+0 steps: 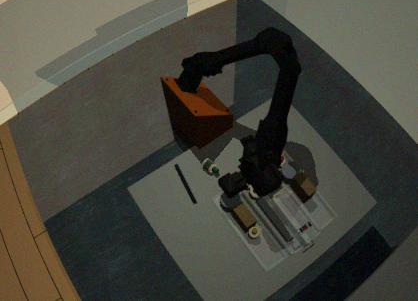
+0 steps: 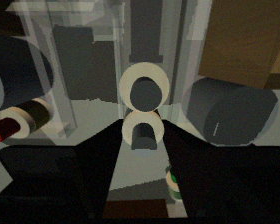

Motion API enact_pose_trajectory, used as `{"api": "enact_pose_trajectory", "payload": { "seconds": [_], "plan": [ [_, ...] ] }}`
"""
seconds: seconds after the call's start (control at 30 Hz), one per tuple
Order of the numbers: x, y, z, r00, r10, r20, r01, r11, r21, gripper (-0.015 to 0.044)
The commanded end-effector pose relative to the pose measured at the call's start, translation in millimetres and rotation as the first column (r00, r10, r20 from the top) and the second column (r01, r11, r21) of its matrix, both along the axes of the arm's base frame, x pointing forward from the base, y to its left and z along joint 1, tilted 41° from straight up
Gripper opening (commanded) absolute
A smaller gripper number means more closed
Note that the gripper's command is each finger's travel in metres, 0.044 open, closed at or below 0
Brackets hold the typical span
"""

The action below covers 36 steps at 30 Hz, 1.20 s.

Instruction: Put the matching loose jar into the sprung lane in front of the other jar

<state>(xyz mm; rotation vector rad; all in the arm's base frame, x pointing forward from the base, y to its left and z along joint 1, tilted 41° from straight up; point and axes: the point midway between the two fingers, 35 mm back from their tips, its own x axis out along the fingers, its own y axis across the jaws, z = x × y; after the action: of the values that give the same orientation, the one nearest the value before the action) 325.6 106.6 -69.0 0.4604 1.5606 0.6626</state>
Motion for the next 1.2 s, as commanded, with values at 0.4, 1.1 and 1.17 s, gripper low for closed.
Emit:
{"api": "enact_pose_trajectory", "payload": {
  "seconds": [0.4,1.1,1.17],
  "plan": [
    [0,-2,2,1.0,0.003,0.002,-0.003,1.0,0.001,0.0282],
    [-27,-19,15,1.0,0.003,0.001,-0.003,1.0,0.0,0.0282],
    [-33,-20,15,1.0,0.003,0.001,-0.003,1.0,0.0,0.0282]
  ]
}}
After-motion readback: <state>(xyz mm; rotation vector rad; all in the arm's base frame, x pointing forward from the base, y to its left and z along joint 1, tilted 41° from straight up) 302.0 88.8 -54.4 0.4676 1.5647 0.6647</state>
